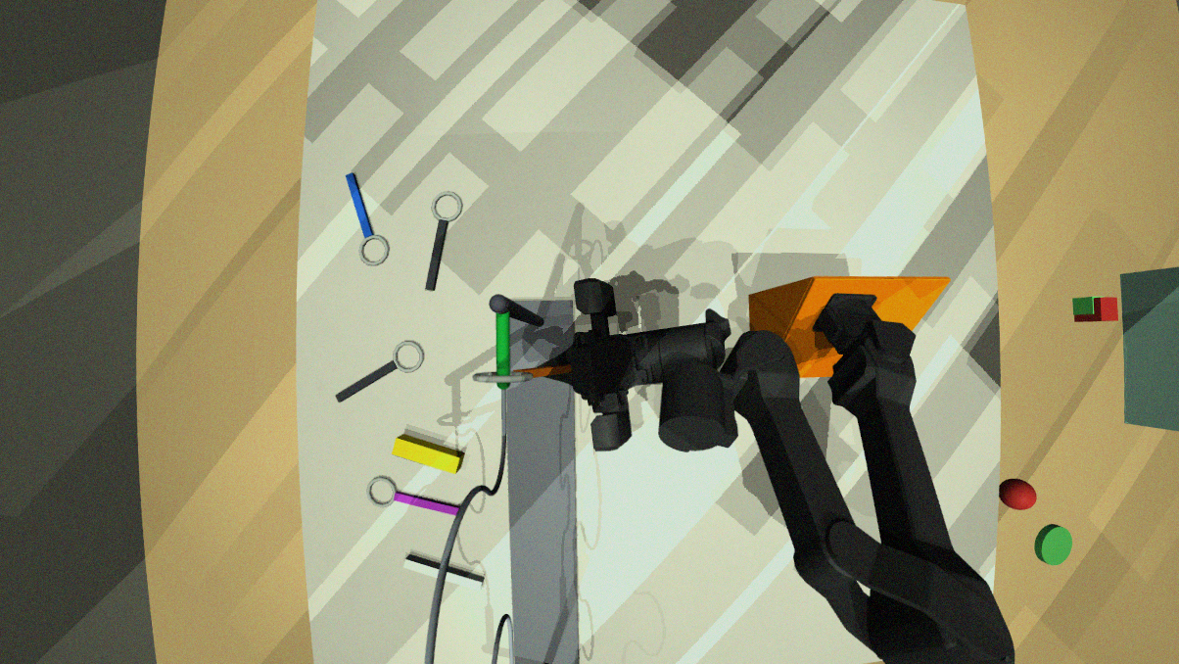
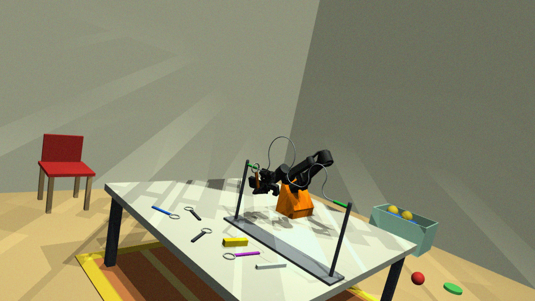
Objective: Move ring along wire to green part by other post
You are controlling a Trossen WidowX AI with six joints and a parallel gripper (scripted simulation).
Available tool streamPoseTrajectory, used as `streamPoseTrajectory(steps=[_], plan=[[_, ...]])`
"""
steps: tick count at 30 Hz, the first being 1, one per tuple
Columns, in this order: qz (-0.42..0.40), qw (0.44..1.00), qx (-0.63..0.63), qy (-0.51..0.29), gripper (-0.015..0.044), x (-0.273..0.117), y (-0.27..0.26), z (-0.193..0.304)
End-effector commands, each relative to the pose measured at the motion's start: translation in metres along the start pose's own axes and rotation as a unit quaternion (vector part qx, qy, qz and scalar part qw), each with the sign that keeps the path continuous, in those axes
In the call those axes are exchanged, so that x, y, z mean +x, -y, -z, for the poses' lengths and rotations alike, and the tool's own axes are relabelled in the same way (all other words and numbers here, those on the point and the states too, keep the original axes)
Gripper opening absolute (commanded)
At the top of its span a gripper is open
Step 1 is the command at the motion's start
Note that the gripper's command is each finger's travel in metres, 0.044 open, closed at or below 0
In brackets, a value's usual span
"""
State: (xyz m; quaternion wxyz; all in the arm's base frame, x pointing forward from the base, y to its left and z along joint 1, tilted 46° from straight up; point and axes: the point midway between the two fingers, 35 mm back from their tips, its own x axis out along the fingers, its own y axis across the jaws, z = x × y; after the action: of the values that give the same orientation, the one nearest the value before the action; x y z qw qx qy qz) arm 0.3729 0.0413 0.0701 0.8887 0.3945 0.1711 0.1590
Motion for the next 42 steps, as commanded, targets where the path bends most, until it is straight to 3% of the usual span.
streamPoseTrajectory(steps=[1,38,42], plan=[[-0.002,1.000,-0.004,-0.001,-0.0150,0.000,0.004,0.000],[-0.002,1.000,-0.003,0.000,-0.0150,0.005,0.009,0.014],[-0.003,1.000,-0.005,-0.001,-0.0045,0.005,0.009,0.014]])
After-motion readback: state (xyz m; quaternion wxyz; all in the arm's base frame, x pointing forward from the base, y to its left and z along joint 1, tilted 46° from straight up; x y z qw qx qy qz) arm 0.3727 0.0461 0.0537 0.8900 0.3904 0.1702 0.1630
